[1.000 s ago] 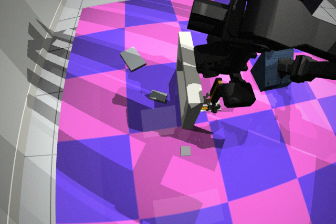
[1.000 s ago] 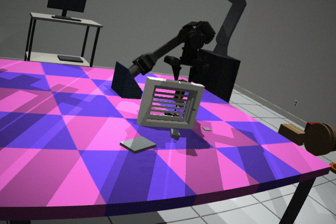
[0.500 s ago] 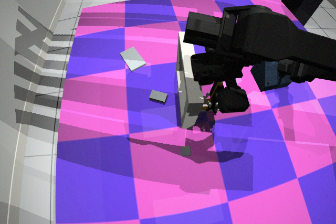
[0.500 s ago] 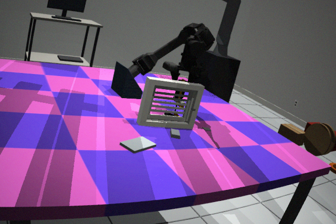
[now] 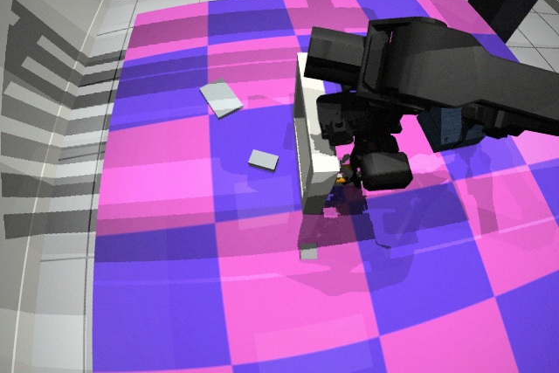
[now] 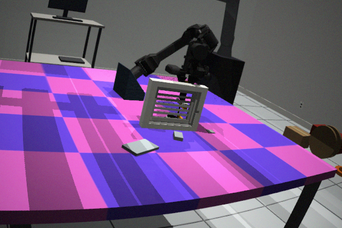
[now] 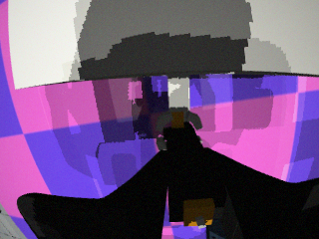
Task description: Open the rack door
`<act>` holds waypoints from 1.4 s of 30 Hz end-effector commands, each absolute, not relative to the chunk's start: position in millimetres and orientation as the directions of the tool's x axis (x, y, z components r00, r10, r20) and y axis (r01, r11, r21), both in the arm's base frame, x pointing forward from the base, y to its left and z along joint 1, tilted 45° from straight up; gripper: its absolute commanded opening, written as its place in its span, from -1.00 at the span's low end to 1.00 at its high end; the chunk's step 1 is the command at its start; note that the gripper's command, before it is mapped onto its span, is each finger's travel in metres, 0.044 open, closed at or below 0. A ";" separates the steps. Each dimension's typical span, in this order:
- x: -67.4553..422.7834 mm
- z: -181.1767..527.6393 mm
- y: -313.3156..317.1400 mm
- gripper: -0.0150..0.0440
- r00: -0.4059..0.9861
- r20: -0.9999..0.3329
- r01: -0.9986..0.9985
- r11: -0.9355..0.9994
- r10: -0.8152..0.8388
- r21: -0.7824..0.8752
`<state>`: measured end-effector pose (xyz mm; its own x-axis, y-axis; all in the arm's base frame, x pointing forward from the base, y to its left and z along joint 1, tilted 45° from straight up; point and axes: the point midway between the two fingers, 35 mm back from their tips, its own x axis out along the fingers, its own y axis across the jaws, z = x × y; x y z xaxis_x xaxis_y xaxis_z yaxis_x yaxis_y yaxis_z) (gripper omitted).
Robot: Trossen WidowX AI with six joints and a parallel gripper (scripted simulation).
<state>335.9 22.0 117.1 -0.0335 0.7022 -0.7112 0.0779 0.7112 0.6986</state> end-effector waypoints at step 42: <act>335.8 116.7 22.6 -0.44 -0.034 -0.709 -0.979 0.119 0.704 0.164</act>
